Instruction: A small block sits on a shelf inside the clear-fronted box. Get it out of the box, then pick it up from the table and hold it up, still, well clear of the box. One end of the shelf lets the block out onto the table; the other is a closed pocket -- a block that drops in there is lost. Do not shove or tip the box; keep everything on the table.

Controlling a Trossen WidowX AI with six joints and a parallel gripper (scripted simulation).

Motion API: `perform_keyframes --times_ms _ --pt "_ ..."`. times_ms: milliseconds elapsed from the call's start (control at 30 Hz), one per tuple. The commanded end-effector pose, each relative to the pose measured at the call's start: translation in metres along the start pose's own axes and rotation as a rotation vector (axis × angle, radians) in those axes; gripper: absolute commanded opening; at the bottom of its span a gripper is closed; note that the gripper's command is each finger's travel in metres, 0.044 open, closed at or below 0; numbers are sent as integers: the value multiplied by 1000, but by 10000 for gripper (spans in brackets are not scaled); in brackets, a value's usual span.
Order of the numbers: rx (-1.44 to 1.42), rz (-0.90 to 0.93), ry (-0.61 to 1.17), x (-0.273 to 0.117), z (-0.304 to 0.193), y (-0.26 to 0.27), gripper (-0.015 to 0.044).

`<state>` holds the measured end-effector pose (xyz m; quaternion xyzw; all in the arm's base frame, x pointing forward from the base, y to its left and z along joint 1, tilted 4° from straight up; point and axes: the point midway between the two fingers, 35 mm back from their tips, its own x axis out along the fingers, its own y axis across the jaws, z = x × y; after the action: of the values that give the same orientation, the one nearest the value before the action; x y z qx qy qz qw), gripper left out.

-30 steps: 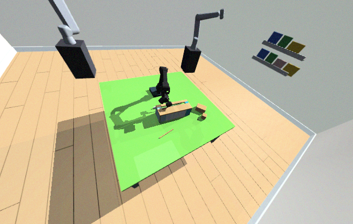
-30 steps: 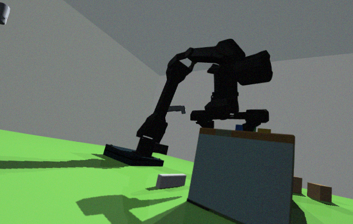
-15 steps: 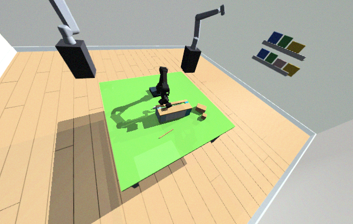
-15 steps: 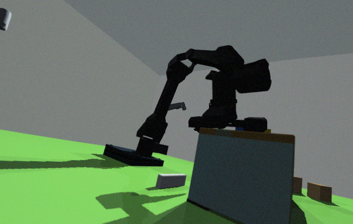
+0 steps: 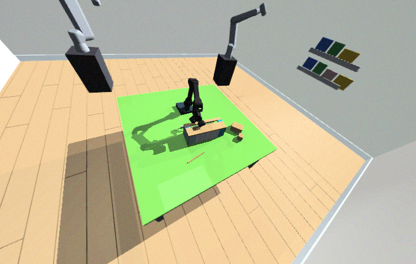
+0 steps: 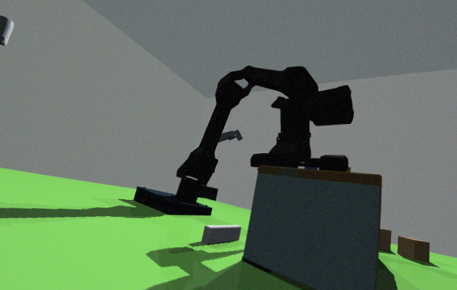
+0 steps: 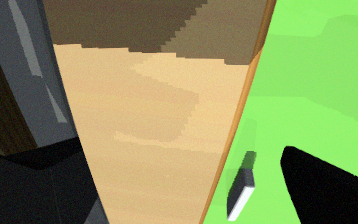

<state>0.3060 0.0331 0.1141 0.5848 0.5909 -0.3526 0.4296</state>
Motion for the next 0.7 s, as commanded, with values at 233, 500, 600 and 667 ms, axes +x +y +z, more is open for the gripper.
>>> perform_keyframes --times_ms 233,500,600,667 --pt "-4 2 4 2 -5 -2 400" --pt "-4 2 4 1 -1 -3 400" --pt "-4 2 4 2 -3 -3 400" --pt "-4 2 4 2 -5 -3 400"
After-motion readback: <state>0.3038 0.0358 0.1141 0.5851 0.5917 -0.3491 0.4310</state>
